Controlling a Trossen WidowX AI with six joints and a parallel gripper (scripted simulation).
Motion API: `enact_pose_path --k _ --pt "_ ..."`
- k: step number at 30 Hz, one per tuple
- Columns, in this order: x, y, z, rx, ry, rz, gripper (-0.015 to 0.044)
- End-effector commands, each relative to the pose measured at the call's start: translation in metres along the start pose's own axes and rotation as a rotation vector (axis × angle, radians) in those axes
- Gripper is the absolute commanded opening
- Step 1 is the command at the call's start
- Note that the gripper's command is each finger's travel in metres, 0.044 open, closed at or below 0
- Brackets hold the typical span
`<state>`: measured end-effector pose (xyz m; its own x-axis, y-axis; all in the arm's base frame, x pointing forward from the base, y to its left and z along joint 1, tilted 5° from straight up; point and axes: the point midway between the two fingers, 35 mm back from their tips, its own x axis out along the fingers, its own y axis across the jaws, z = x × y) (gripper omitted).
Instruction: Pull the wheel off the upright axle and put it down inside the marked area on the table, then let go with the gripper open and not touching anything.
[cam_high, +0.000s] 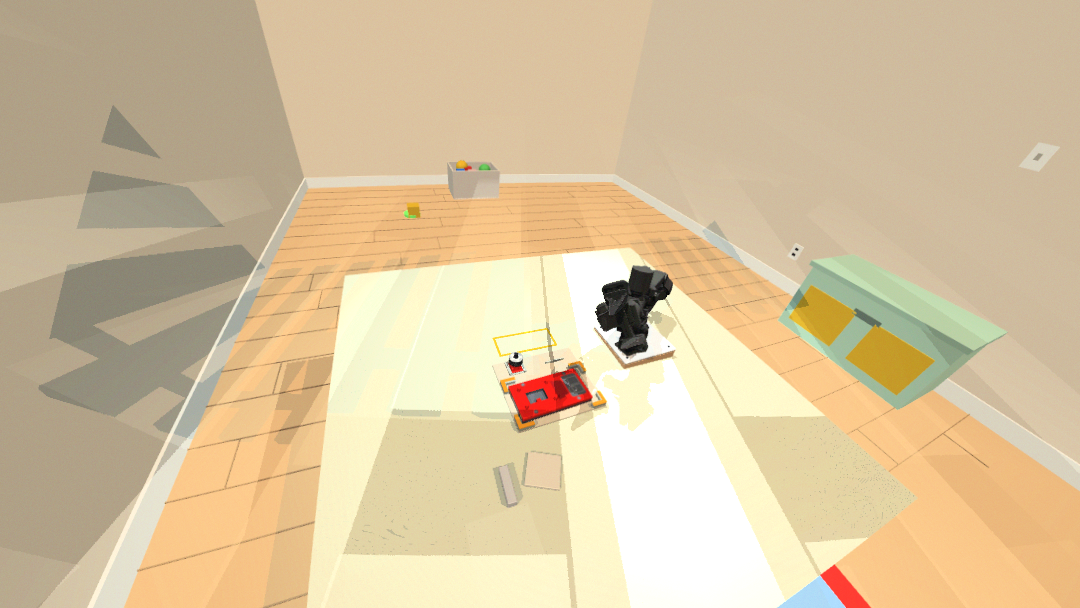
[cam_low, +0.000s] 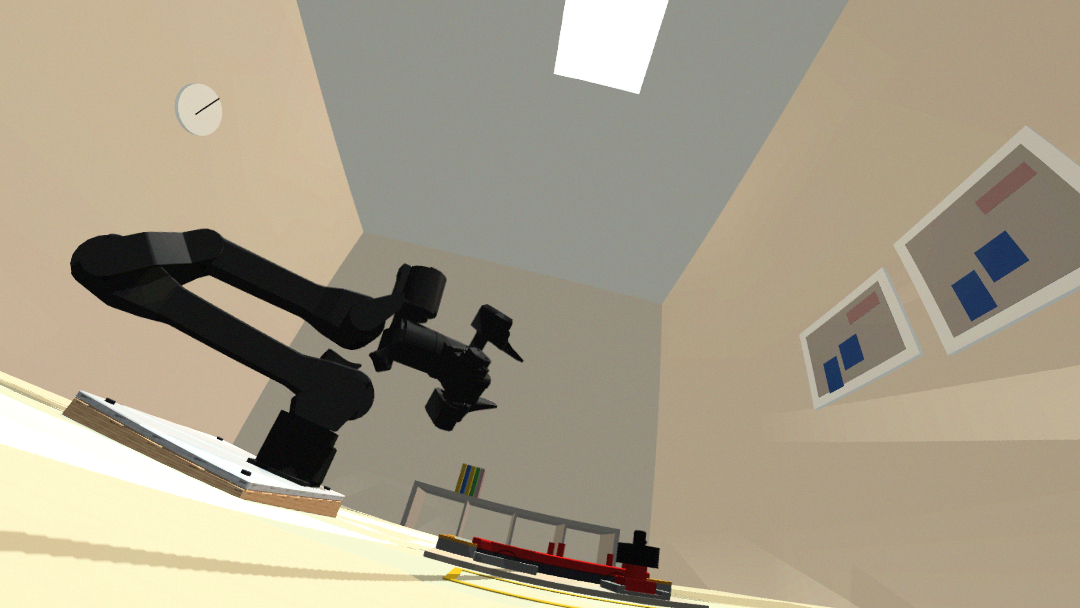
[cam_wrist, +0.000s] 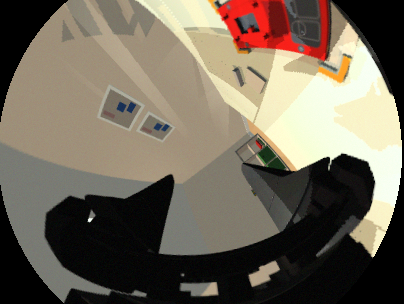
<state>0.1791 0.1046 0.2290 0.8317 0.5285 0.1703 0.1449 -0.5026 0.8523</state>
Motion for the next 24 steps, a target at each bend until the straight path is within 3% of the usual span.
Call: enact_pose_path --k 1,4,14,24 --pt "0.000 0.000 0.000 -0.007 -0.005 -0.003 0.0374" --pt "0.005 0.006 0.007 -0.098 -0.074 -0.053 0.0300" --pt "0.029 0.028 0.041 -0.430 -0.309 -0.320 0.0300" --pt "0.051 0.045 0.087 -0.706 -0.434 -0.673 0.0300"
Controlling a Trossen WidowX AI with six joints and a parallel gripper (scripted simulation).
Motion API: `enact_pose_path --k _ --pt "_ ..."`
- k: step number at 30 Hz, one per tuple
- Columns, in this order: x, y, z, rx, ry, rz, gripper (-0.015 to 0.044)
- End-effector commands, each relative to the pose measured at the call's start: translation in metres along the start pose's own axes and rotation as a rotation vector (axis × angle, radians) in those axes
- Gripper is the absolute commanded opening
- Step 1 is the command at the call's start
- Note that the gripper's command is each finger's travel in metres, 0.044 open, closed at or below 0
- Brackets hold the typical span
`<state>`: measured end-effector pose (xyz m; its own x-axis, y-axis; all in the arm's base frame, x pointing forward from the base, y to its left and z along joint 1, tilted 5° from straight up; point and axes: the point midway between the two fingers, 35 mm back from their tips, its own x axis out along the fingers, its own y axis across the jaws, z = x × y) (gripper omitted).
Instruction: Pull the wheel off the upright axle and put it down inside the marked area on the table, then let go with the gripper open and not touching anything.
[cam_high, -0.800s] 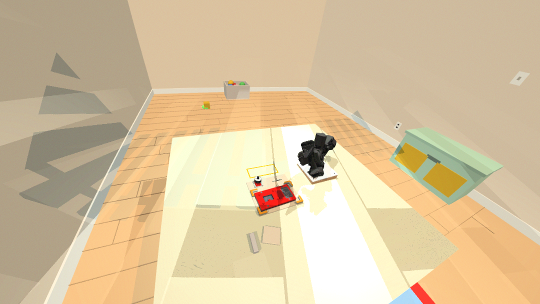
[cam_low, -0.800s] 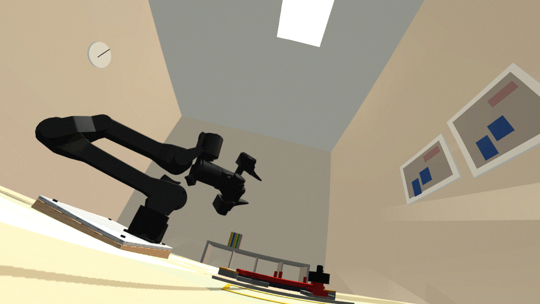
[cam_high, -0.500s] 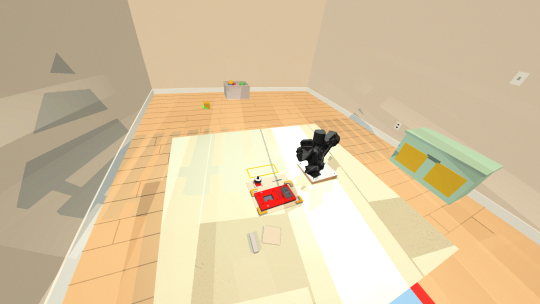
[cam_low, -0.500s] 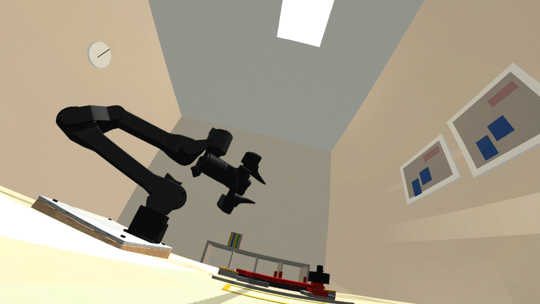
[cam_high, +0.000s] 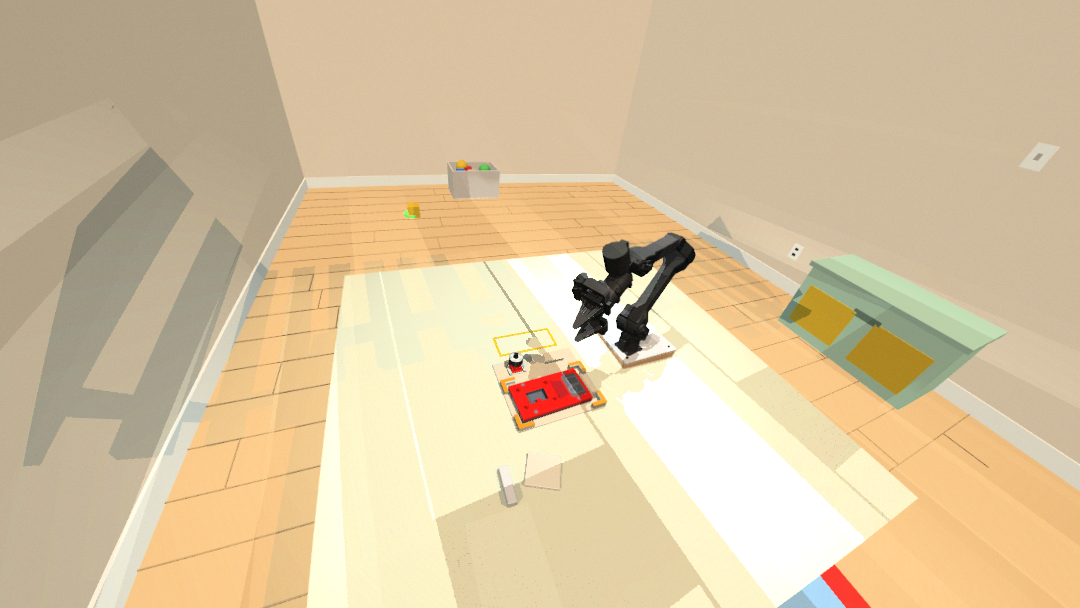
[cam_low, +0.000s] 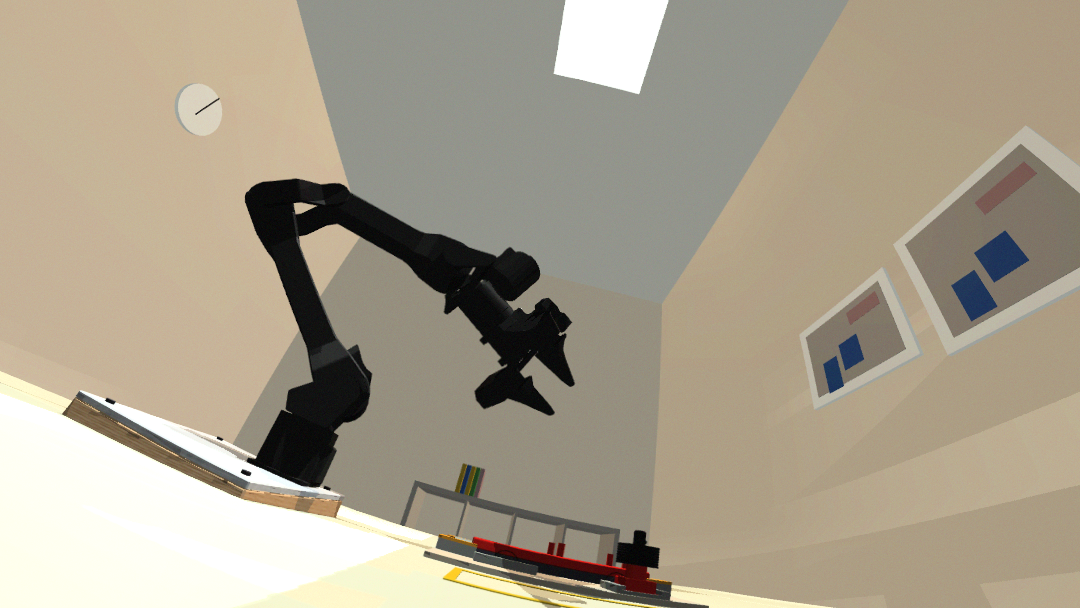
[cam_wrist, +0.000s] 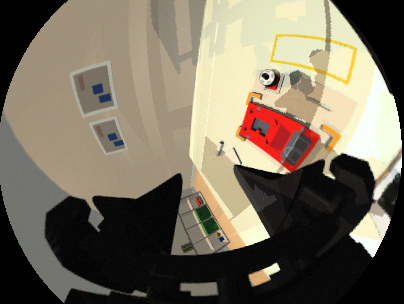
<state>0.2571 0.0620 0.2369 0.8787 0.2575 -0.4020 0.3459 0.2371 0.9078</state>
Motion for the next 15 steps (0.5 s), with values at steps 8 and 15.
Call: enact_pose_path --k 8,15 --pt "0.040 -0.009 0.054 -0.409 0.007 -0.432 0.0300" --pt "0.062 -0.028 0.089 -0.624 0.130 -0.674 0.0300"
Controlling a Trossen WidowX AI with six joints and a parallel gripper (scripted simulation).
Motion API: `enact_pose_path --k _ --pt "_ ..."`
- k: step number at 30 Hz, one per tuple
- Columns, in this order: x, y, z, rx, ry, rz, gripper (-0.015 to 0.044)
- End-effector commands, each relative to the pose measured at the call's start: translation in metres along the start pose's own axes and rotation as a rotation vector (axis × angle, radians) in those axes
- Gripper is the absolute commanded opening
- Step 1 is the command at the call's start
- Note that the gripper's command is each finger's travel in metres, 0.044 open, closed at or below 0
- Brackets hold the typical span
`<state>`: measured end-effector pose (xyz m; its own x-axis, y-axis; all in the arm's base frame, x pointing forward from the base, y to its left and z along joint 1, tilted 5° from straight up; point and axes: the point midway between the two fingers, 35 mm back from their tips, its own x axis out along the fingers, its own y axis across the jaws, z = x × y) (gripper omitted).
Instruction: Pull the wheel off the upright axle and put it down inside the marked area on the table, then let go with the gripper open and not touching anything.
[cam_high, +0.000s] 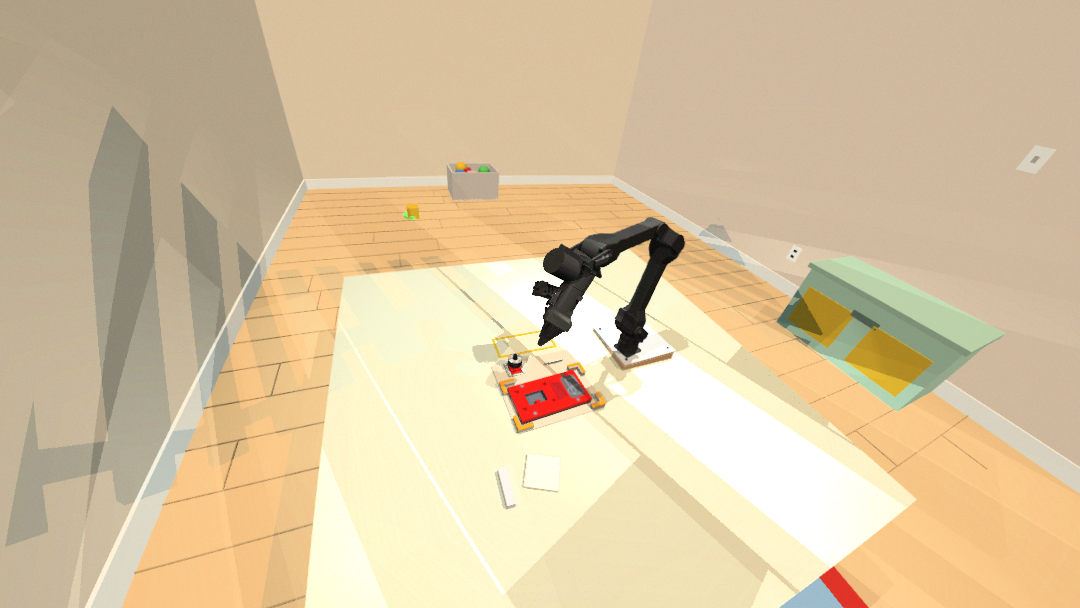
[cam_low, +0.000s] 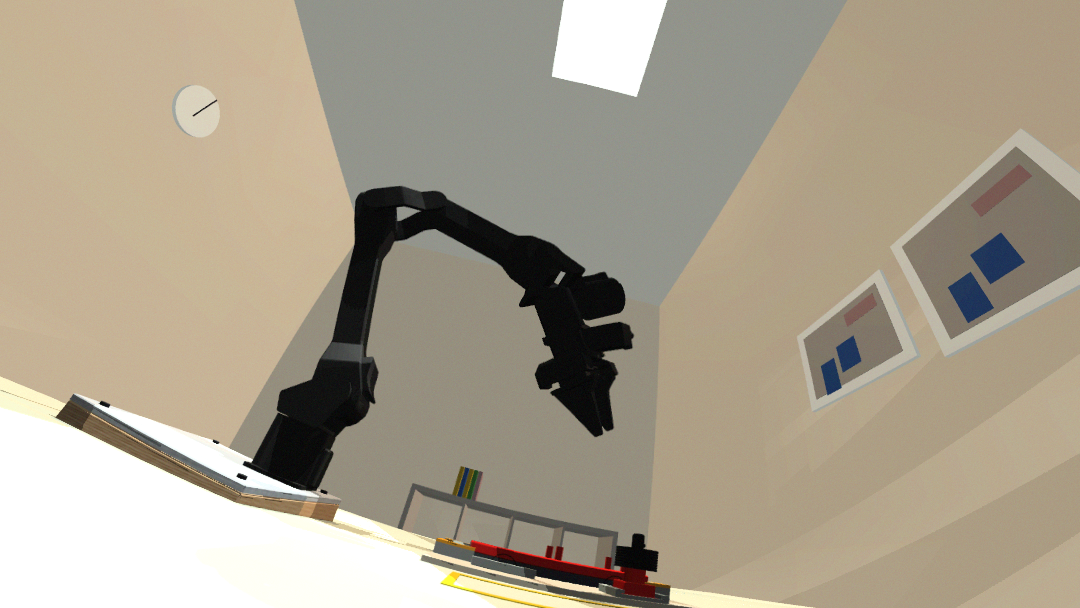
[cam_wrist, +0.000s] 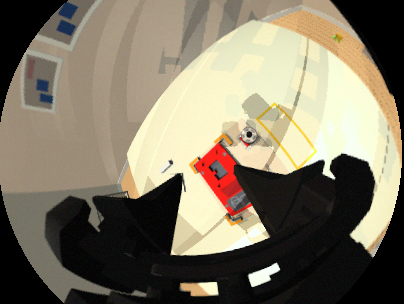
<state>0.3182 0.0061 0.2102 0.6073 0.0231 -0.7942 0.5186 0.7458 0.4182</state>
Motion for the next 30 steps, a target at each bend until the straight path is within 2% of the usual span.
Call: enact_pose_path --k 1,13,30 --pt "0.022 -0.016 0.017 -0.165 0.097 -0.144 0.0300" --pt "0.067 -0.064 0.050 -0.556 0.477 -0.346 0.0300" --pt "0.065 -0.076 0.055 -0.561 0.484 -0.349 0.0300"
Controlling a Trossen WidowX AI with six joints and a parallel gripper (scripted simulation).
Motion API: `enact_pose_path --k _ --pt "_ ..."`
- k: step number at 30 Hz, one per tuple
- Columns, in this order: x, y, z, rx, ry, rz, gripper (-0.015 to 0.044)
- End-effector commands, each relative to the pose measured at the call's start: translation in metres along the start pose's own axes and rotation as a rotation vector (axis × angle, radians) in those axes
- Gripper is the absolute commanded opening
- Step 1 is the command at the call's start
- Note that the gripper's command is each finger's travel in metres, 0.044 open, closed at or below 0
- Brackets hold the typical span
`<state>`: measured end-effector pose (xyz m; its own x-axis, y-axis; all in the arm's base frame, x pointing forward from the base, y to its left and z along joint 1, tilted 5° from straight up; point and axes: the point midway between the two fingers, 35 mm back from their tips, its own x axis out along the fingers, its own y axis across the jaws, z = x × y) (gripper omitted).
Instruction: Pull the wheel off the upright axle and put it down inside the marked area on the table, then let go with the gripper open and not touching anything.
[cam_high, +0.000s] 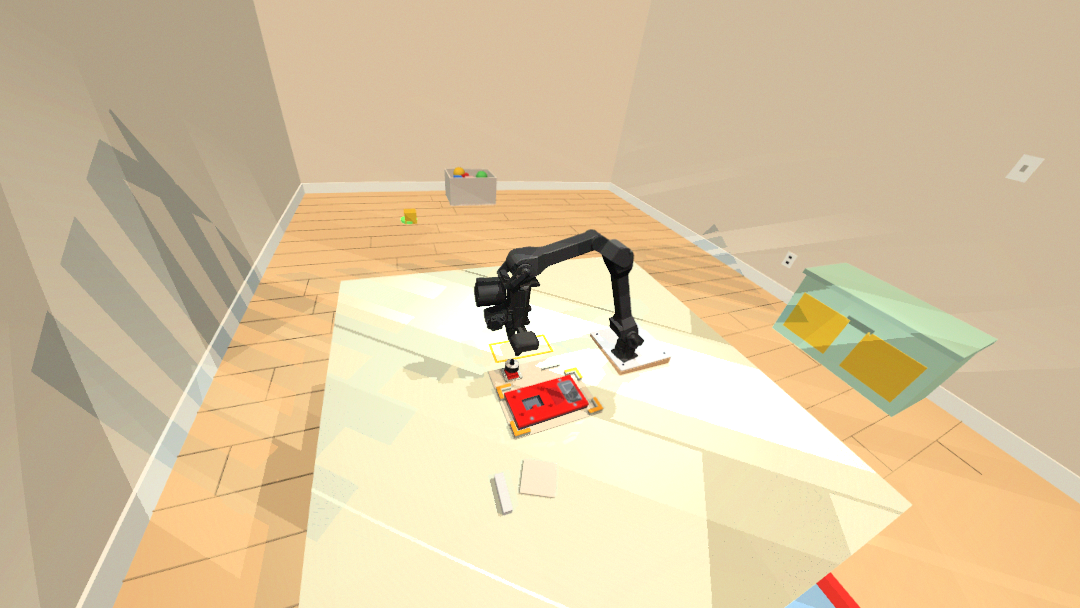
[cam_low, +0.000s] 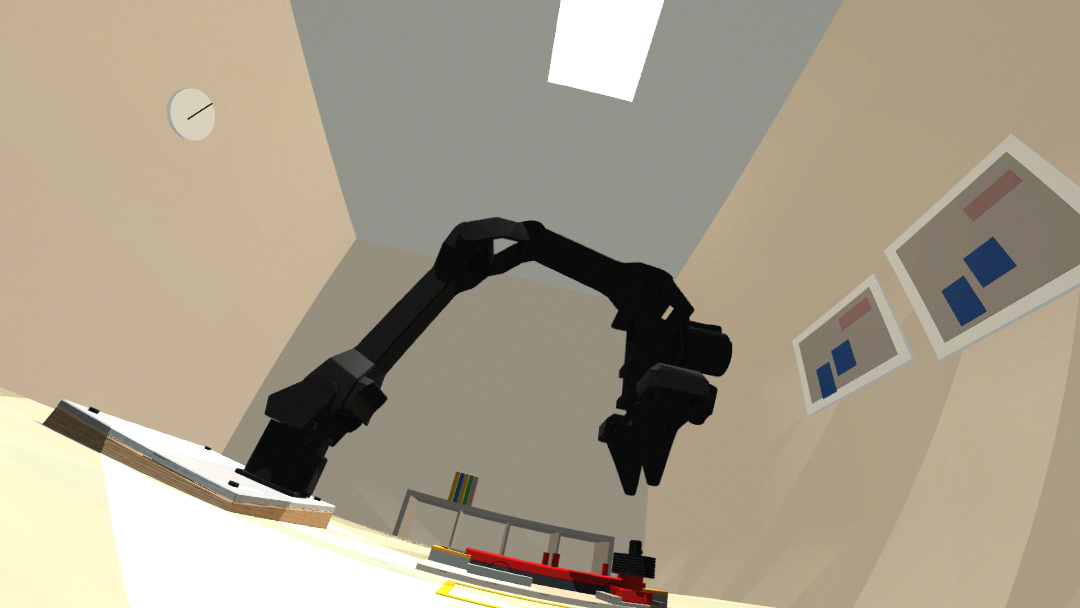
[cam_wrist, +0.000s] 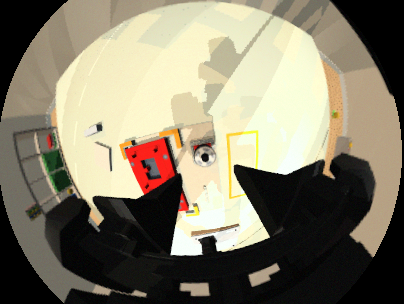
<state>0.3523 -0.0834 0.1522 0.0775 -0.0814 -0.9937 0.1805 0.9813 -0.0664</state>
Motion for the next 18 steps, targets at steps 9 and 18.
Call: enact_pose_path --k 9,18 --pt "0.043 -0.002 0.001 -0.008 0.004 -0.003 0.0300" --pt "0.075 -0.002 -0.002 -0.008 0.004 -0.003 0.0300"
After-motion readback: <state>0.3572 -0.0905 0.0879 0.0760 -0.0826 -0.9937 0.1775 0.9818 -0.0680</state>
